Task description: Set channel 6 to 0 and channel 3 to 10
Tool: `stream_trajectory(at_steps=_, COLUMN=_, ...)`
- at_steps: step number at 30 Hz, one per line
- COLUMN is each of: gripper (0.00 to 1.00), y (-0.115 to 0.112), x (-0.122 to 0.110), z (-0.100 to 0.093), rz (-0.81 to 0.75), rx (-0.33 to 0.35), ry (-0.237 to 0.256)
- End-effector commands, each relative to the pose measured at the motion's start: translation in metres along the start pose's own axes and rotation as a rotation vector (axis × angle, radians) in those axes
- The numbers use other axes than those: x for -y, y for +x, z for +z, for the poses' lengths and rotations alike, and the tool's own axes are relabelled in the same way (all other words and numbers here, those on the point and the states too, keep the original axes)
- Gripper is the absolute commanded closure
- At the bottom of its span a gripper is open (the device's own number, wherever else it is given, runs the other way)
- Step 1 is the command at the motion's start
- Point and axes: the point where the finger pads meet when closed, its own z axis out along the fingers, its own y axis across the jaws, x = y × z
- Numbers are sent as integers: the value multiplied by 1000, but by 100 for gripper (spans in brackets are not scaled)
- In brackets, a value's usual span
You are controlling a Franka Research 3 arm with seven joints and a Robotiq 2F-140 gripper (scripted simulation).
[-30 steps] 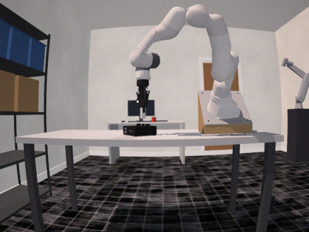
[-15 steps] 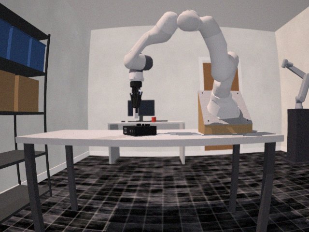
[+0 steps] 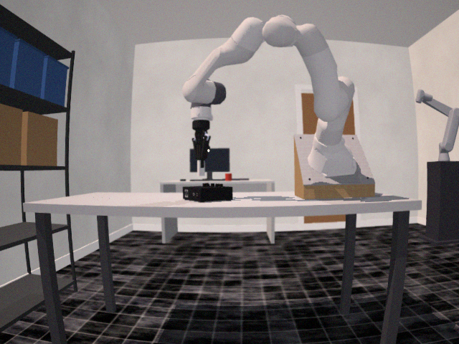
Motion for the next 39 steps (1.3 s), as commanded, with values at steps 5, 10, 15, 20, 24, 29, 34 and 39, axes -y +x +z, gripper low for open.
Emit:
stream_trajectory(at_steps=5, gripper=100, y=1, x=-1, z=1, rz=5, rx=-4, ry=-4)
stream_trajectory(at_steps=10, gripper=100, y=1, x=-1, z=1, rz=5, rx=-4, ry=-4)
stream_trajectory(at_steps=15, gripper=100, y=1, x=-1, z=1, rz=5, rx=-4, ry=-4)
stream_trajectory(at_steps=20, gripper=100, y=1, x=-1, z=1, rz=5, rx=-4, ry=-4)
stream_trajectory(at_steps=24, gripper=100, y=1, x=-1, z=2, rz=5, rx=-4, ry=-4)
stream_trajectory(at_steps=29, gripper=100, y=1, x=-1, z=3, rz=5, rx=-3, ry=-5)
stream_trajectory(at_steps=34, gripper=100, y=1, x=-1, z=4, rz=5, rx=-3, ry=-5)
stream_trajectory(at_steps=39, gripper=100, y=1, x=-1, z=7, rz=5, rx=-3, ry=-5)
